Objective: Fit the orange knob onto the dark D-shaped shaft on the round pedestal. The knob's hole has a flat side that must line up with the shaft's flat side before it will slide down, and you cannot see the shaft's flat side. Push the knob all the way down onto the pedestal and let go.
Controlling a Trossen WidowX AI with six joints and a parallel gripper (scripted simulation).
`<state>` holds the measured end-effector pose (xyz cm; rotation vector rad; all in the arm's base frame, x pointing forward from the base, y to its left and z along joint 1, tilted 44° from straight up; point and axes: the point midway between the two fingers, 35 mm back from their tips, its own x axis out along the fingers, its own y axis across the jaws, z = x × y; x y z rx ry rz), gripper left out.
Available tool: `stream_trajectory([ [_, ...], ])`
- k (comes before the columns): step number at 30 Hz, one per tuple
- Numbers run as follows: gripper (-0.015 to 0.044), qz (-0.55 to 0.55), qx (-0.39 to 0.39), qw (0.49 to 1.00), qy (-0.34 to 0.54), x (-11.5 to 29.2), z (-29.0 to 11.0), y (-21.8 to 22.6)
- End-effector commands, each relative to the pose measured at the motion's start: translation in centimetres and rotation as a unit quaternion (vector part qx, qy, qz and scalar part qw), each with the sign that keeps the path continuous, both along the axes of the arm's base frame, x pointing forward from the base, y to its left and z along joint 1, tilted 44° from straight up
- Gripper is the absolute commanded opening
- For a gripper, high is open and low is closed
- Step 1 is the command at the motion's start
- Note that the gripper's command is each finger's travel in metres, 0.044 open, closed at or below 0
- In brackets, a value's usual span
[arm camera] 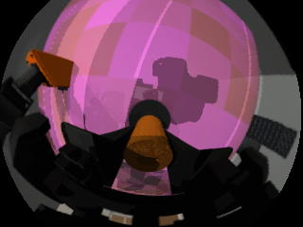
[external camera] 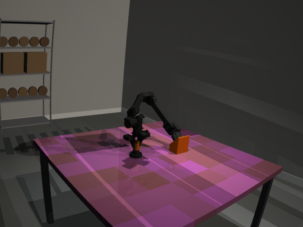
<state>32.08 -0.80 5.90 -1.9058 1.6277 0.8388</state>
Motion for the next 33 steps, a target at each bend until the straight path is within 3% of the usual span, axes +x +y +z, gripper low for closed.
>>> stream_trajectory([
  [1,0.0,0.002,-0.003,1.0,0.002,0.01,-0.25,-0.27],
  [13,0.0,0.0,0.0,1.0,0.0,0.03,-0.27,-0.24],
  [29,0.042,0.0,0.0,1.0,0.0,0.03,-0.27,-0.24],
  [33,0.044,0.0,0.0,1.0,0.0,0.03,-0.27,-0.24],
])
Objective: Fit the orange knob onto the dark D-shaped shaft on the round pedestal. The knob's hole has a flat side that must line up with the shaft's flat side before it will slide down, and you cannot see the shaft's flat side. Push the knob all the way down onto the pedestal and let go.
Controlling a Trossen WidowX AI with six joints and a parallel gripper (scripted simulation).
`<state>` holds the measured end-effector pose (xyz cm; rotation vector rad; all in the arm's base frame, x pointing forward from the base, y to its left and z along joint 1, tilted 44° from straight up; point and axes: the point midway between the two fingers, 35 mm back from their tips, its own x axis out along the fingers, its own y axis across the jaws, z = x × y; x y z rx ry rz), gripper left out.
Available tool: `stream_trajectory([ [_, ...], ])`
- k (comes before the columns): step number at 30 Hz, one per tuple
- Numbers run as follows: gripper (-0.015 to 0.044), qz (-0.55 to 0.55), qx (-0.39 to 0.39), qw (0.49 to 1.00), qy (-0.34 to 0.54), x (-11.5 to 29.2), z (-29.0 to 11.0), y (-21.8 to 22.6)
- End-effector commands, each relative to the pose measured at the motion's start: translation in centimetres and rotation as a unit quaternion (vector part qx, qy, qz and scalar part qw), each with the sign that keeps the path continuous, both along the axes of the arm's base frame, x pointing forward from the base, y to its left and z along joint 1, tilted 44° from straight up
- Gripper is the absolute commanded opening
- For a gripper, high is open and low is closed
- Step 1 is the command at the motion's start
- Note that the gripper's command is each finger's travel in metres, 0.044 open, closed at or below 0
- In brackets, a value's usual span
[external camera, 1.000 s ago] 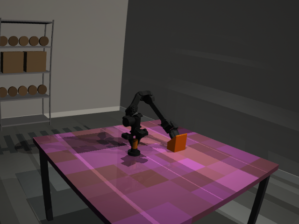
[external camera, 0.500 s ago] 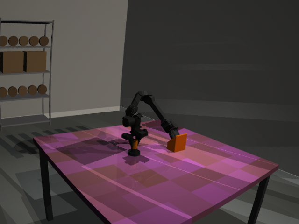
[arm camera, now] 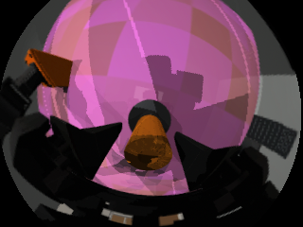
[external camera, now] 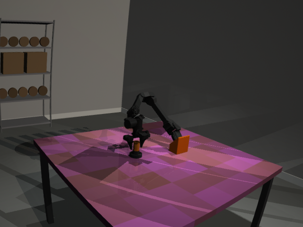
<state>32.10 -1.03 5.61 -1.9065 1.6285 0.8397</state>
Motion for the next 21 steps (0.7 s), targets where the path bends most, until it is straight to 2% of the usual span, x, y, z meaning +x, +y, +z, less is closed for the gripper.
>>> stream_trajectory([
  [1,0.044,0.0,0.0,1.0,0.0,0.0,0.0,0.0],
  [7,0.044,0.0,0.0,1.0,0.0,0.0,0.2,0.2],
  [14,0.044,0.0,0.002,1.0,0.001,-0.9,6.6,6.4],
  [21,0.044,0.0,0.002,1.0,0.001,-0.5,6.8,6.7],
])
